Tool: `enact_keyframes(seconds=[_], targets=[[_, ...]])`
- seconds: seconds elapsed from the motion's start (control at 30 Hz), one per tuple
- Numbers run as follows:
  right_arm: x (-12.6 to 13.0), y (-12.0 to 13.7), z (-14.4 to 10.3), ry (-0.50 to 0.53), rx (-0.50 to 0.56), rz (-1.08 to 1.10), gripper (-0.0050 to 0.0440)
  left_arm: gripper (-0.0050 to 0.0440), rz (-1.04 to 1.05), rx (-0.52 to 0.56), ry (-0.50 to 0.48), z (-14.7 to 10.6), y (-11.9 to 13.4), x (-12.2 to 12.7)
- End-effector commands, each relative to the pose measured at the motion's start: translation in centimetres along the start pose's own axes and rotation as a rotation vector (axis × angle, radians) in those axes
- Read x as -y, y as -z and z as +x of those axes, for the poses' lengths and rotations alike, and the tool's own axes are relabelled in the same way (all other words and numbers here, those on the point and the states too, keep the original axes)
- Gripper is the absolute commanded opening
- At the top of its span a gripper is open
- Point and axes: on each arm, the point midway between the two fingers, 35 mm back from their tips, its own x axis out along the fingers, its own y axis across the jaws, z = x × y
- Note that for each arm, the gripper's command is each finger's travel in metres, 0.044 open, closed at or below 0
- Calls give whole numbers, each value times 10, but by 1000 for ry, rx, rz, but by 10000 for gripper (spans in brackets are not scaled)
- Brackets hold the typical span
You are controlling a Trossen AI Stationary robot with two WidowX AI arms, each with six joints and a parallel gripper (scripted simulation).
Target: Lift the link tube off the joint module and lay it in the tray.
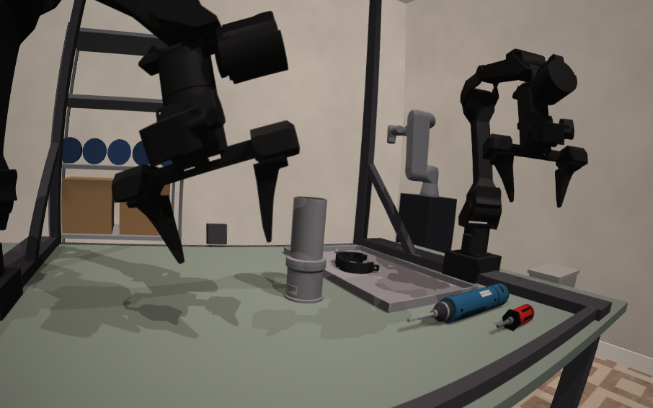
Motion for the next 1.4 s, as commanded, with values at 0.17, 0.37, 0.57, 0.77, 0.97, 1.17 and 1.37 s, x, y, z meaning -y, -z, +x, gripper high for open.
enact_keyframes(seconds=[0.17, 0.37, 0.57, 0.77, 0.97, 1.17, 1.37], targets=[[-24, 6, 1, -227, -184, -197, 440, 440, 73, 25, 16, -7, 2, 31], [-43, 9, -5, -443, -262, -392, 440, 440, 136, 42, 35, -11, 1, 57], [-55, 9, -15, -636, -287, -572, 440, 440, 191, 55, 54, -14, -1, 80], [-58, 9, -19, -755, -291, -696, 440, 440, 232, 53, 67, -13, -2, 97], [-59, 8, -40, -977, -247, -919, 440, 440, 306, 64, 91, -16, -1, 128], [-54, 7, -54, -1154, -185, -1112, 440, 440, 381, 74, 115, -18, 0, 158], [-47, 7, -61, -1261, -132, -1236, 440, 440, 437, 82, 134, -20, 1, 181]])
